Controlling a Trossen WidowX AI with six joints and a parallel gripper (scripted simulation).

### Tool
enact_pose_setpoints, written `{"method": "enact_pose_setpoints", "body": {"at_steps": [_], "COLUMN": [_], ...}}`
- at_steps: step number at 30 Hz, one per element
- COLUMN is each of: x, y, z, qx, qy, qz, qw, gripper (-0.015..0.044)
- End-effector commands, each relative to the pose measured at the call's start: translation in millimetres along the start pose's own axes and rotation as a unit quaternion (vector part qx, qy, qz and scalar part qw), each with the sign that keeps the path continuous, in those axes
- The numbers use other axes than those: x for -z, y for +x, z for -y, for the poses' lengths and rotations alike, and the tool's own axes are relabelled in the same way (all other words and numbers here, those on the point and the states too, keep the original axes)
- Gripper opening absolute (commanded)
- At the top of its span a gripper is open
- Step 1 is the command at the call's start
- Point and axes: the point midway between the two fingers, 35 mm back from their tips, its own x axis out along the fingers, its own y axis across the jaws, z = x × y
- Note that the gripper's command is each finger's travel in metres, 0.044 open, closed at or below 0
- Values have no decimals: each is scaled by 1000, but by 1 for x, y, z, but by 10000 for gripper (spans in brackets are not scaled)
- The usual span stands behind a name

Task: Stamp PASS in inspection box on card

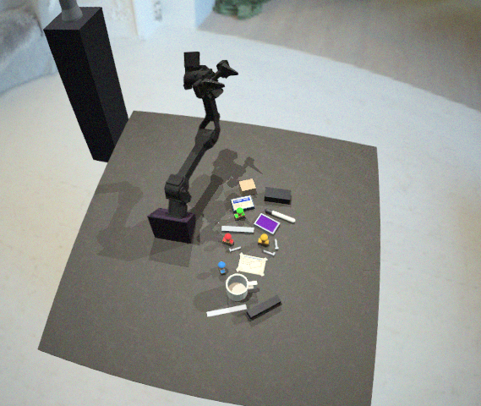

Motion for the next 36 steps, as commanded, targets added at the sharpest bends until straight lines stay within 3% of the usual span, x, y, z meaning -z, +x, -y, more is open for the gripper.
{"method": "enact_pose_setpoints", "body": {"at_steps": [1,7,16,27,36], "x": [0,3,-39,-184,-325], "y": [0,21,77,142,129], "z": [-1,-46,-107,-138,-141], "qx": [1,18,-54,-290,-545], "qy": [7,242,535,732,716], "qz": [2,79,202,351,340], "qw": [1000,967,819,506,273], "gripper": [374,226,226,226,226]}}
